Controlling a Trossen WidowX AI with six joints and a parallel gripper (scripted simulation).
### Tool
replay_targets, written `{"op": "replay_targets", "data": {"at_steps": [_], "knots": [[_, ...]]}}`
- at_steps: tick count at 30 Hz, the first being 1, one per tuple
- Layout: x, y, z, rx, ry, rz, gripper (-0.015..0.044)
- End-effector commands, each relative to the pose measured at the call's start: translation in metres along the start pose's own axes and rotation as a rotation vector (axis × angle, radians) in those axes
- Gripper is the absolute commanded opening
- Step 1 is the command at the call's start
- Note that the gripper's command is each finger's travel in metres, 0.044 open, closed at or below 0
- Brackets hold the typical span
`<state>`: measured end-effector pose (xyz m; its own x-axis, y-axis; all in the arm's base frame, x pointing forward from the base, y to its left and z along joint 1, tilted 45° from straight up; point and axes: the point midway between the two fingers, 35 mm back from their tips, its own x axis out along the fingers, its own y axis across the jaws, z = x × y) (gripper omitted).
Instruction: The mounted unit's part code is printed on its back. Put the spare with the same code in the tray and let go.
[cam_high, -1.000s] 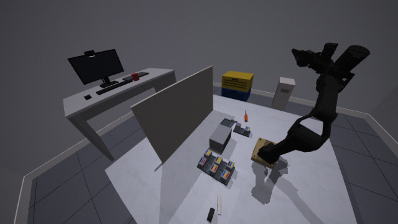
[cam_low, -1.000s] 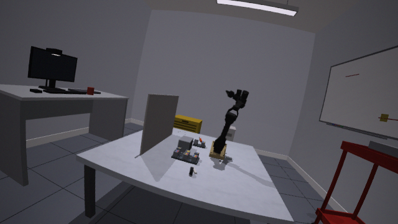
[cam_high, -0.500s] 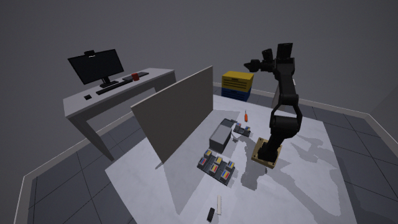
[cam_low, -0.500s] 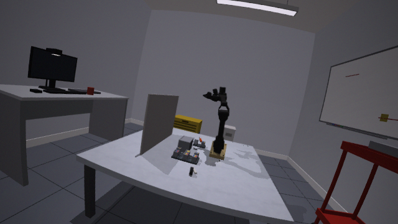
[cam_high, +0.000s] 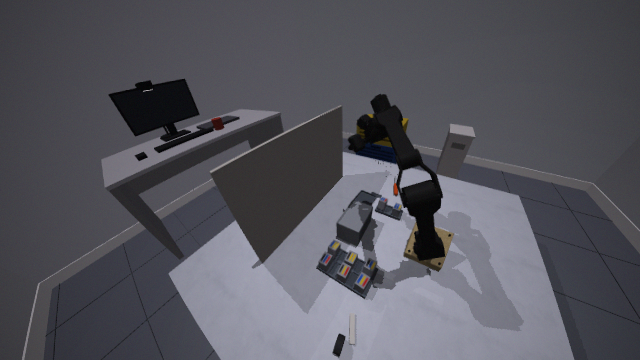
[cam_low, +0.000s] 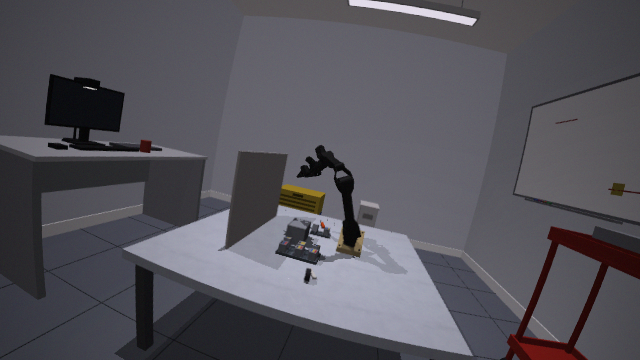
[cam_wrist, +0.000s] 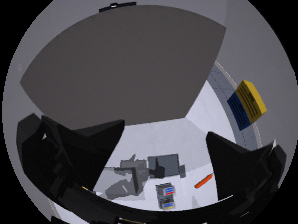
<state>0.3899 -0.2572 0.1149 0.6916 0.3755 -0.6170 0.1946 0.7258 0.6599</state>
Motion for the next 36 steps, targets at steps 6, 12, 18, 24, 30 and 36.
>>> {"op": "replay_targets", "data": {"at_steps": [6, 12, 18, 24, 30, 36], "knots": [[0.078, 0.088, -0.076, -0.150, 0.463, 0.080, 0.0440], [0.098, 0.139, -0.130, -0.252, 0.749, 0.135, 0.0440], [0.101, 0.158, -0.151, -0.292, 0.857, 0.156, 0.0440], [0.101, 0.158, -0.151, -0.292, 0.857, 0.156, 0.0440], [0.101, 0.158, -0.151, -0.292, 0.857, 0.156, 0.0440], [0.101, 0.155, -0.151, -0.279, 0.857, 0.148, 0.0440]]}}
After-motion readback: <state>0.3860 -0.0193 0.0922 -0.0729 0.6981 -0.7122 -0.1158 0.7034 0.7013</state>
